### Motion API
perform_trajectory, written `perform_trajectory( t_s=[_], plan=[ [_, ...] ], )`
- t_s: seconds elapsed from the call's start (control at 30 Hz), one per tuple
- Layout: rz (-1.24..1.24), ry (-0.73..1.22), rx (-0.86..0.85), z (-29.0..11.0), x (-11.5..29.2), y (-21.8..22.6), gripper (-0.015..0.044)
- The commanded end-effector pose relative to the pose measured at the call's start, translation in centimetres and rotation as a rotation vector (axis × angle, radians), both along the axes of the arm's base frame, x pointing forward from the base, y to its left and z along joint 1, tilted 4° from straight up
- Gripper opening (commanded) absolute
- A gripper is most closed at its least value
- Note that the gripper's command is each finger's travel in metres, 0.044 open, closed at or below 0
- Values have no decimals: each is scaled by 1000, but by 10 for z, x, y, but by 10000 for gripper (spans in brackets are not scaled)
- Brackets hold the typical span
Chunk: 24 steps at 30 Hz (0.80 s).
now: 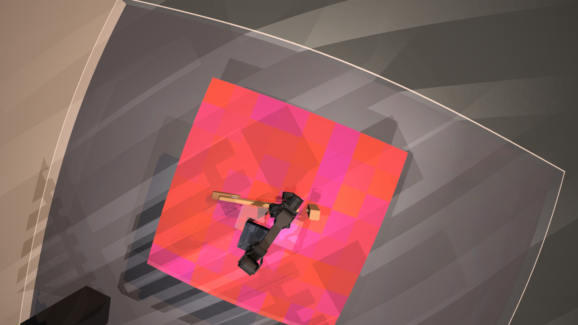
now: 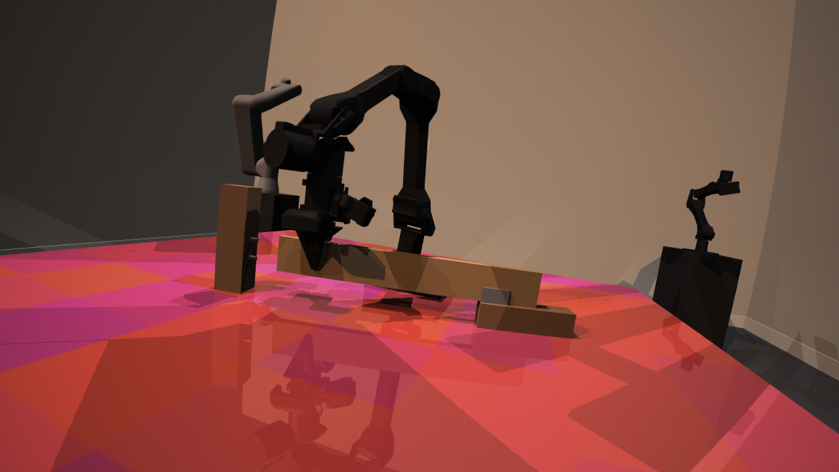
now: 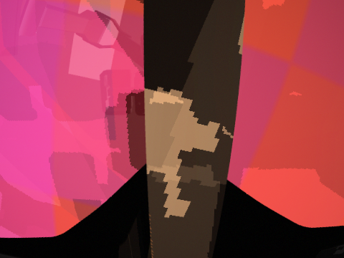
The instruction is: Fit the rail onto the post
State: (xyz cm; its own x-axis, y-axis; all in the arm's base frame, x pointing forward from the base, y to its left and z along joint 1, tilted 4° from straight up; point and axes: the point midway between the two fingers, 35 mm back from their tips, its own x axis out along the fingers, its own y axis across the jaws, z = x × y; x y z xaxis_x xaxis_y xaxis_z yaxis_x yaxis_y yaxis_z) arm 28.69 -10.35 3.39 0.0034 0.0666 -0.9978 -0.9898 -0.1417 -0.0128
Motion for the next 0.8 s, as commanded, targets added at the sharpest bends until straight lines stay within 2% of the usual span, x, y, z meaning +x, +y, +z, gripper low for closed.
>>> perform_trajectory(
  t_s=[0.0, 0.77],
  plan=[
    [1, -7, -2, 3, 1, 0, 0],
    [1, -7, -2, -1, 2, 0, 0]
  ],
)
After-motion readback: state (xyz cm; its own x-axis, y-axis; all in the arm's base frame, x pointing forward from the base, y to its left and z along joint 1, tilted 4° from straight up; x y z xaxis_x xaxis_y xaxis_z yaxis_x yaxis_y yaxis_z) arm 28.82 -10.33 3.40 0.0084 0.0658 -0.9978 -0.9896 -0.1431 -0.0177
